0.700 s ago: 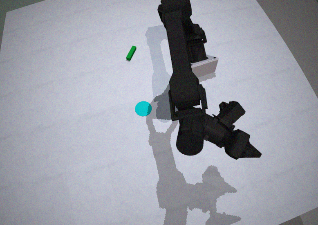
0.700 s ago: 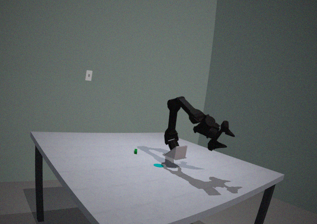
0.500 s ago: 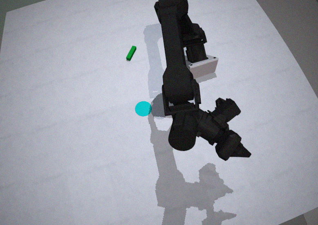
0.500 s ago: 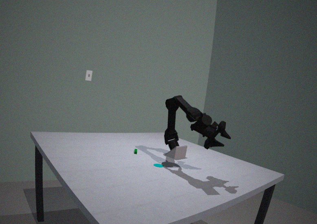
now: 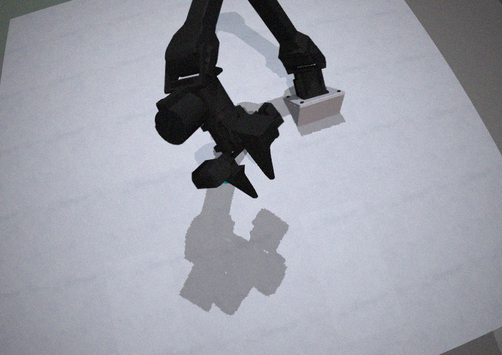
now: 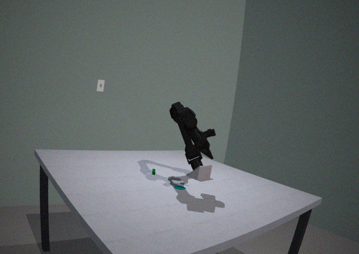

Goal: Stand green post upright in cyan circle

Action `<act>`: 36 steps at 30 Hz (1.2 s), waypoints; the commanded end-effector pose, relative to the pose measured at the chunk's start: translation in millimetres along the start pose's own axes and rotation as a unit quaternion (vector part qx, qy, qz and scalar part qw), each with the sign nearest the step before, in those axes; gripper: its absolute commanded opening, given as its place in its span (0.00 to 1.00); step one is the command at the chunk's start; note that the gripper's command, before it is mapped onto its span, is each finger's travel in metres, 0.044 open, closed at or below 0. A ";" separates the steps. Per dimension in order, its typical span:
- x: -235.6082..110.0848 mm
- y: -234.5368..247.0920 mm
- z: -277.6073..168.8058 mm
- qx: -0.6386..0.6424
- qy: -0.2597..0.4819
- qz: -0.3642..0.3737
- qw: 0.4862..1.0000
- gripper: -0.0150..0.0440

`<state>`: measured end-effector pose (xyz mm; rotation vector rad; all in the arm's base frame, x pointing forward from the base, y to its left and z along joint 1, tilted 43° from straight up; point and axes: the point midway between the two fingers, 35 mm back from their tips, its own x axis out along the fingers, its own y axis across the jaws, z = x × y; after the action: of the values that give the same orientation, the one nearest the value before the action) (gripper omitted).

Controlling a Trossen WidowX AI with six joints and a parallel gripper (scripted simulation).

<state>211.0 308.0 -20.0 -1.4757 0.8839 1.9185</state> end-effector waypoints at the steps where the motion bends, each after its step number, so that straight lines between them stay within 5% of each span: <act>1: -41.1 23.5 -54.7 0.138 0.084 -0.008 0.987 0.65; 9: -119.0 86.0 -141.3 0.364 0.223 -0.053 0.903 0.65; 20: -210.4 203.5 -217.3 0.581 0.381 -0.140 0.705 0.65; 30: -210.3 205.6 -219.7 0.584 0.383 -0.141 0.702 0.65; 36: -163.6 217.5 -271.8 0.585 0.379 -0.143 0.703 0.65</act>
<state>248.3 -16.8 156.3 -1.3036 1.6222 0.1523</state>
